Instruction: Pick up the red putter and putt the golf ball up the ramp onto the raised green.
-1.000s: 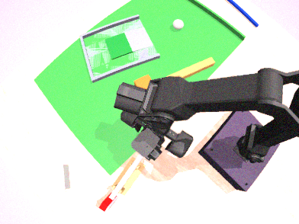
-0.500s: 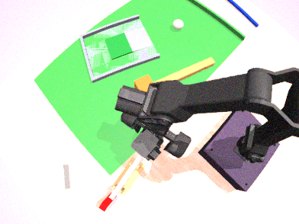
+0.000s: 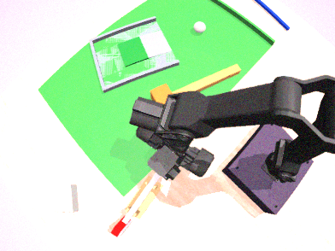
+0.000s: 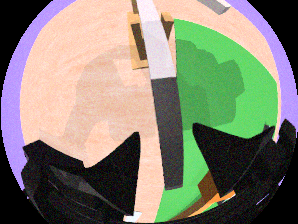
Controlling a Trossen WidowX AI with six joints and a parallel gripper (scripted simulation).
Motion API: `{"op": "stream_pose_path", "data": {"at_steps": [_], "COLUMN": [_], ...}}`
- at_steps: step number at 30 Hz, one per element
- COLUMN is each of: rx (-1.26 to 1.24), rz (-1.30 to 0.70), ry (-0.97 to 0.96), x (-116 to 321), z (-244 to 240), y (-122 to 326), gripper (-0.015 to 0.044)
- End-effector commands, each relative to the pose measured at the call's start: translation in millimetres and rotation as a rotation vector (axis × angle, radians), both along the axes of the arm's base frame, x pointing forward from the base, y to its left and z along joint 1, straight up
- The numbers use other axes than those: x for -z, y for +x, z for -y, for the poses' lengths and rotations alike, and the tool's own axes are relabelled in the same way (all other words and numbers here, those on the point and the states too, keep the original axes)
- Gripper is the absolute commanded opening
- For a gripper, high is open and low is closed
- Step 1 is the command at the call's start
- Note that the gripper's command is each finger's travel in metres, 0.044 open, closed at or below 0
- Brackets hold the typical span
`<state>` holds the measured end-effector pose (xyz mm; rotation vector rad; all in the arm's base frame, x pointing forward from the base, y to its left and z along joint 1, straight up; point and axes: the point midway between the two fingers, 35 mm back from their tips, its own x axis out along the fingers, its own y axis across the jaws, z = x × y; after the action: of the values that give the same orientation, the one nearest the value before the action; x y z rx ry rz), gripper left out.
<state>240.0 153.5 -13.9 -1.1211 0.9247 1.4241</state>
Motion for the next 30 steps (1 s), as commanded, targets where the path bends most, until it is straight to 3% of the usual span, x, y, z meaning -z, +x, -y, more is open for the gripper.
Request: {"op": "stream_pose_path", "data": {"at_steps": [1,5,12,30], "rx": [0.000,0.000,0.000,0.001], "rz": [0.000,0.000,0.000,-0.002], "ry": [0.000,0.000,0.000,0.000], "x": [0,0,0,-101], "z": [0,0,0,1], "y": [0,0,0,-2], "gripper": [0.0151,0.0046,0.0000,0.0000]}}
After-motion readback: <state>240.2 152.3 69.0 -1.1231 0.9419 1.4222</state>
